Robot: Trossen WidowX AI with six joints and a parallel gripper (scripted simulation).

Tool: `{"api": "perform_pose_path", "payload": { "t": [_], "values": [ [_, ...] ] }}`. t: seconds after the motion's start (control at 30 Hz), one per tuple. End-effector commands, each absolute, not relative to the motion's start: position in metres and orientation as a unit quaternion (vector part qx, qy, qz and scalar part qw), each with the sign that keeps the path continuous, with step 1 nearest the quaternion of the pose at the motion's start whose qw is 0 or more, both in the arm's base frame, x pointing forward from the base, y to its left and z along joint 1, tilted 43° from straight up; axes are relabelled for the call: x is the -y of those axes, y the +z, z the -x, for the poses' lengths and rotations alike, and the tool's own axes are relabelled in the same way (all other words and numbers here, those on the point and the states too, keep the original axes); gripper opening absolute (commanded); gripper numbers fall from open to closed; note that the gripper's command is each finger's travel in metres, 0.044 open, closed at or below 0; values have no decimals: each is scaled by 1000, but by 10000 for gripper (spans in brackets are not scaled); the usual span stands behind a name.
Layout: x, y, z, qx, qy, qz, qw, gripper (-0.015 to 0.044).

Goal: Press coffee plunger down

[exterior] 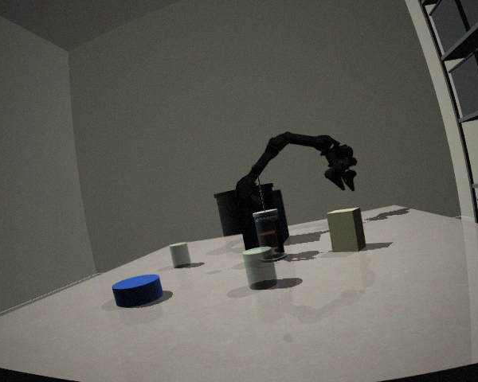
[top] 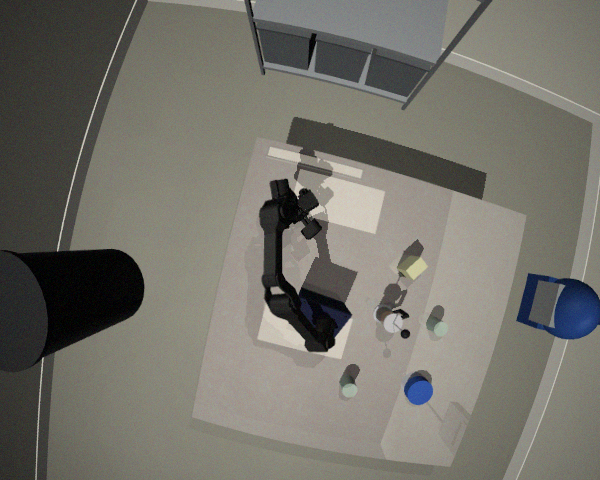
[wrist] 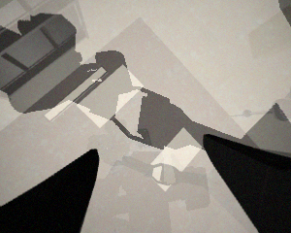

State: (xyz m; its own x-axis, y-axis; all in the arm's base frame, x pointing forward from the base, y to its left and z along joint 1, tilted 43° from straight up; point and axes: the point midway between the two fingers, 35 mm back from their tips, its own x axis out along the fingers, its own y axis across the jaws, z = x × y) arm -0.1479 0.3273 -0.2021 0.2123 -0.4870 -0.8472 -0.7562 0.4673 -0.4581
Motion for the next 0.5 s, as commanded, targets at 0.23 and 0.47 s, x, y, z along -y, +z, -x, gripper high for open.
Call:
{"api": "perform_pose_path", "payload": {
  "t": [0.23, 0.47],
  "values": [
    [-365, -138, 80, -592, 144, 466, 642, 440],
    [-374, -54, -25, -541, 155, 421, 711, 440]
  ]
}}
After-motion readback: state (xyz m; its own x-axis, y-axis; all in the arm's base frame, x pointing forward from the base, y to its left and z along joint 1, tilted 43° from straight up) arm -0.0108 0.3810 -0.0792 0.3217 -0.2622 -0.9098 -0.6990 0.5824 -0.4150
